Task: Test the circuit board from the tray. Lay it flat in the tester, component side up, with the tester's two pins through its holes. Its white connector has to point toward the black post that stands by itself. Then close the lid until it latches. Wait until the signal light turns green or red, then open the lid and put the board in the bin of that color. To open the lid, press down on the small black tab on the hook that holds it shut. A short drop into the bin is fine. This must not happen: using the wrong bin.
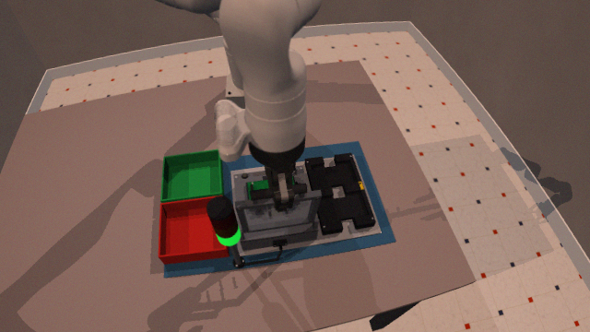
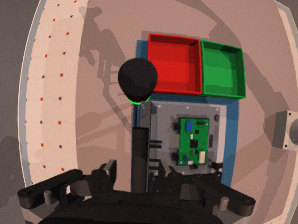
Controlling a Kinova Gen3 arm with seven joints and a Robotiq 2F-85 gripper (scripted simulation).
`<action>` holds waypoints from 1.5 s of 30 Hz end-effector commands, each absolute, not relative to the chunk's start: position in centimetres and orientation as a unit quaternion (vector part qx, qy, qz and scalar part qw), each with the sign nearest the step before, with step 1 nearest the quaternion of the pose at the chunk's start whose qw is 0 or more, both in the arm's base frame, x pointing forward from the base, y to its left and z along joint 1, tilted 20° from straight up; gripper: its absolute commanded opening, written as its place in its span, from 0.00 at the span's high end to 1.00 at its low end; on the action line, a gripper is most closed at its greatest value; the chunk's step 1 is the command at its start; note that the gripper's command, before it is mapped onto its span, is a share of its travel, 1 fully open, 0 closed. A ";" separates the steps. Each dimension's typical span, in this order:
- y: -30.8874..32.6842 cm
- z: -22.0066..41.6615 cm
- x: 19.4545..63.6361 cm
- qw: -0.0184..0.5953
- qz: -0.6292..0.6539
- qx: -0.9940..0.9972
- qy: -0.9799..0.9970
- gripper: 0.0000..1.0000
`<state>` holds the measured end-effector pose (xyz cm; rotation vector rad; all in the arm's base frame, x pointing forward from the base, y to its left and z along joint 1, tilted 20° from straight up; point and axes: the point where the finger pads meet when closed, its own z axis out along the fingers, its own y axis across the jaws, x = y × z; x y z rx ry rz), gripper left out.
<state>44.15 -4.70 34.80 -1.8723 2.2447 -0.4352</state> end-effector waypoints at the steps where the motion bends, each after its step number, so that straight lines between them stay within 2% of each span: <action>1: -4.7 35.3 44.1 0.094 -0.148 -0.630 0.756 0.50; 23: -4.1 40.1 42.4 0.094 -0.148 -0.630 0.756 0.50; 24: -4.1 40.1 42.4 0.094 -0.148 -0.630 0.756 0.00; 45: -4.1 40.1 42.4 0.094 -0.148 -0.630 0.756 0.00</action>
